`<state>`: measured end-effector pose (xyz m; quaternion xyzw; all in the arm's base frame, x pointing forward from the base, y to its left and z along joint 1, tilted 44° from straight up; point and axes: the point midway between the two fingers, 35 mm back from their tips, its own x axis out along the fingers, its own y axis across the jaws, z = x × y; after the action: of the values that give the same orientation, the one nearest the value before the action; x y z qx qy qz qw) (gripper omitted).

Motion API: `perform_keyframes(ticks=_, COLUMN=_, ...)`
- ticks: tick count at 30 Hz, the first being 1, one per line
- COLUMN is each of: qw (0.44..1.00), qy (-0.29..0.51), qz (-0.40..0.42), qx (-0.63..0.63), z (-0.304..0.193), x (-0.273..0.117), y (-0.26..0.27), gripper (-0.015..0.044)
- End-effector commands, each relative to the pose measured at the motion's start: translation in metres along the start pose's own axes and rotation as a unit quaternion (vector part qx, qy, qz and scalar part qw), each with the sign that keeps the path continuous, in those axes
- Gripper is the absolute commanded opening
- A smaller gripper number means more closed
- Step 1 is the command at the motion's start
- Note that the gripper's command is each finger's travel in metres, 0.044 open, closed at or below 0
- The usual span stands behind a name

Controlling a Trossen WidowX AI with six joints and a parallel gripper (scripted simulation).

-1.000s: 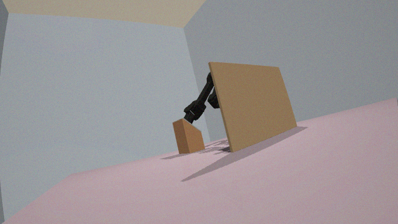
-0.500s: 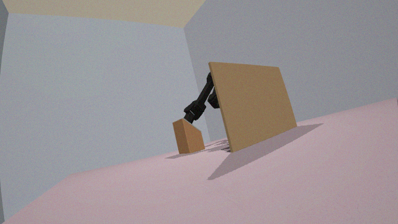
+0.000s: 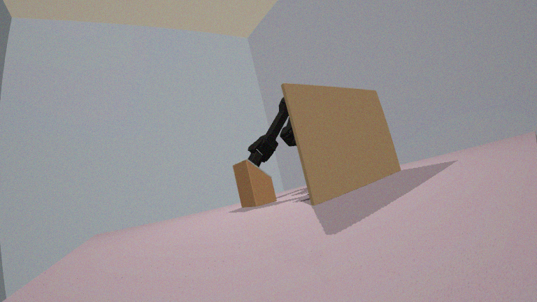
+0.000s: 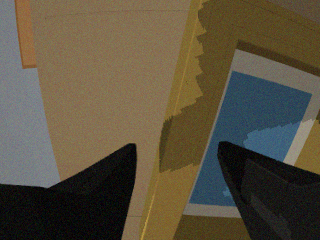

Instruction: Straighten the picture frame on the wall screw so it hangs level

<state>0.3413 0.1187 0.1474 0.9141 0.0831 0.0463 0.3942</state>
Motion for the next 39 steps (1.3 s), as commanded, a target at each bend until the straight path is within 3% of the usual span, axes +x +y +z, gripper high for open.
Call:
perform_keyframes(ticks=1, qw=1.0, qy=0.0, qz=0.0, qx=0.002, z=0.0, x=0.0, y=0.0, gripper=0.026)
perform_keyframes(ticks=9, qw=0.989, qy=-0.001, qz=-0.006, qx=0.146, z=0.0, x=-0.058, y=-0.002, gripper=0.026)
perform_keyframes(ticks=14, qw=0.991, qy=0.003, qz=-0.007, qx=0.132, z=-0.002, x=-0.052, y=0.003, gripper=0.026)
perform_keyframes(ticks=20, qw=0.988, qy=0.002, qz=-0.006, qx=0.157, z=0.005, x=-0.053, y=0.046, gripper=0.026)
perform_keyframes(ticks=34, qw=0.976, qy=-0.003, qz=-0.007, qx=0.216, z=0.011, x=-0.114, y=0.114, gripper=0.026)
perform_keyframes(ticks=39, qw=0.977, qy=-0.003, qz=-0.004, qx=0.213, z=0.012, x=-0.112, y=0.114, gripper=0.026)
